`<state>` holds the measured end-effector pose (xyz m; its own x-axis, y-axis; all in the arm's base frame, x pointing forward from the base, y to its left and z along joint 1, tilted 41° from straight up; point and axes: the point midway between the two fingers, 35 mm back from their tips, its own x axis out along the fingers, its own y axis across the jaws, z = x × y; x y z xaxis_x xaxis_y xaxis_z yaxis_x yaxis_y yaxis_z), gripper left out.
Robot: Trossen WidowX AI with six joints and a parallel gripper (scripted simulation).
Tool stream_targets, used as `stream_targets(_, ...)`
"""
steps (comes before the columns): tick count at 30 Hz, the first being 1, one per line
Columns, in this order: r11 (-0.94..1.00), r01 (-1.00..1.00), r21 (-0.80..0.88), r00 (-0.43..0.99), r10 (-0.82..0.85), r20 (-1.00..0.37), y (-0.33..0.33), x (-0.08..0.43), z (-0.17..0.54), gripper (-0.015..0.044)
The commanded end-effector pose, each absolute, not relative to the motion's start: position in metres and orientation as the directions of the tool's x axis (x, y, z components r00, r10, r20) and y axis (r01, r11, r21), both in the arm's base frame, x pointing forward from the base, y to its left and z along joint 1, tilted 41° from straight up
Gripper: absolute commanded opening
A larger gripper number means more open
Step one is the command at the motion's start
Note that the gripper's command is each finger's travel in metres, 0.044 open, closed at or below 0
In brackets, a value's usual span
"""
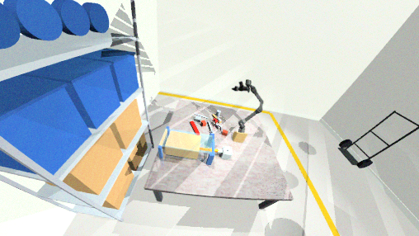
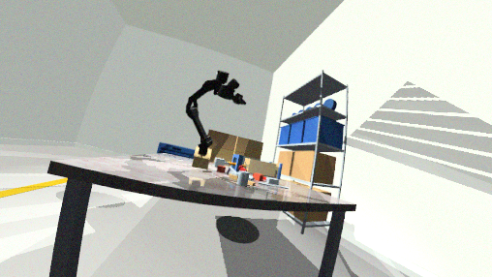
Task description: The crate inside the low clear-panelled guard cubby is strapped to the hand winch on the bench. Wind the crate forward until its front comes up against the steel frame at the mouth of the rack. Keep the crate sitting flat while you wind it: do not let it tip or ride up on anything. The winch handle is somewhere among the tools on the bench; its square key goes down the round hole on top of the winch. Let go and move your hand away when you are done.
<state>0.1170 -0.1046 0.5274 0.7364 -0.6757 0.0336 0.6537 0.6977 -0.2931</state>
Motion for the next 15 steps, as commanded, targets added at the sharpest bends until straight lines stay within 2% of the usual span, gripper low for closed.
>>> stream_targets(1,0.753,0.629,-0.192,0.738,-0.657,-0.155,-0.121,0.169,0.480,0.0440)
stream_targets(8,0.752,0.653,-0.087,0.632,-0.605,-0.484,-0.125,0.238,0.379,0.0440)
stream_targets(15,0.672,0.729,-0.129,0.404,-0.576,-0.711,-0.106,0.271,0.272,0.0440)
